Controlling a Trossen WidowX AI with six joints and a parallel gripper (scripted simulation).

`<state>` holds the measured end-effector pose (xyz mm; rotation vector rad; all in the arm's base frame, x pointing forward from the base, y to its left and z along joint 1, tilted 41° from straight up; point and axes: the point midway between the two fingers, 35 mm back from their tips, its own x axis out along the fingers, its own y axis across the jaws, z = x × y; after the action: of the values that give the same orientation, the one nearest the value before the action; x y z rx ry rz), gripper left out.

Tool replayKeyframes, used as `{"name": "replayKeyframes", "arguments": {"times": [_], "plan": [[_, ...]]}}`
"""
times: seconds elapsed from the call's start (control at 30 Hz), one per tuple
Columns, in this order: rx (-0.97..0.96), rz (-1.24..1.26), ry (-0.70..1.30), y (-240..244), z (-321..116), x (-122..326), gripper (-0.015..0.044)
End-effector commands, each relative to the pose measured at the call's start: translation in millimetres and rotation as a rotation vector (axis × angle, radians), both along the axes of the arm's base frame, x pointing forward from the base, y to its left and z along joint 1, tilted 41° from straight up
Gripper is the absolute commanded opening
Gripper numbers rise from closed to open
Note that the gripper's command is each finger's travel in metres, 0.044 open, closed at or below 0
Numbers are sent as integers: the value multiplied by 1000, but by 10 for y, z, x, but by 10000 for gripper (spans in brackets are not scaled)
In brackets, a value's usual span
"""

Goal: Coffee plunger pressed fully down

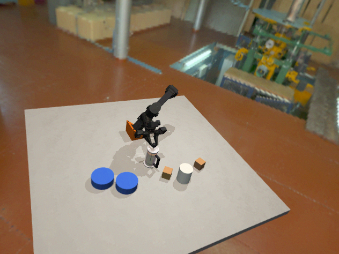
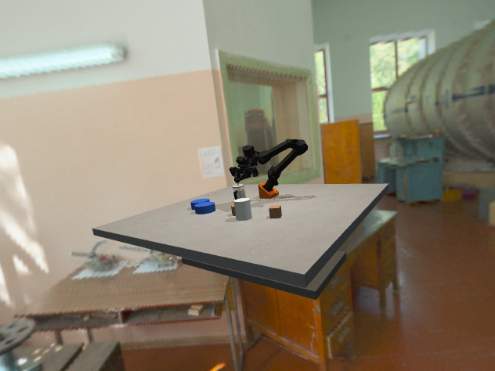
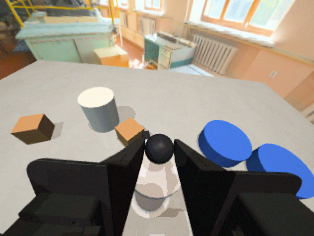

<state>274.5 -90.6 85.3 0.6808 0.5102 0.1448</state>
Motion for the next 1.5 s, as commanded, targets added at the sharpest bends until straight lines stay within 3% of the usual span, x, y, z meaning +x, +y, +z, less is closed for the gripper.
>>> {"name": "replayKeyframes", "arguments": {"times": [0.0, 0.7, 1.1, 1.3, 1.47], "plan": [[15, 4, 12, 22, -27, 0, 117], [4, -2, 0, -3, -7, 7, 117], [4, -2, 0, -3, -7, 7, 432], [2, 0, 7, -80, 55, 2, 440], [2, 7, 16, -357, 375, -73, 440]]}}
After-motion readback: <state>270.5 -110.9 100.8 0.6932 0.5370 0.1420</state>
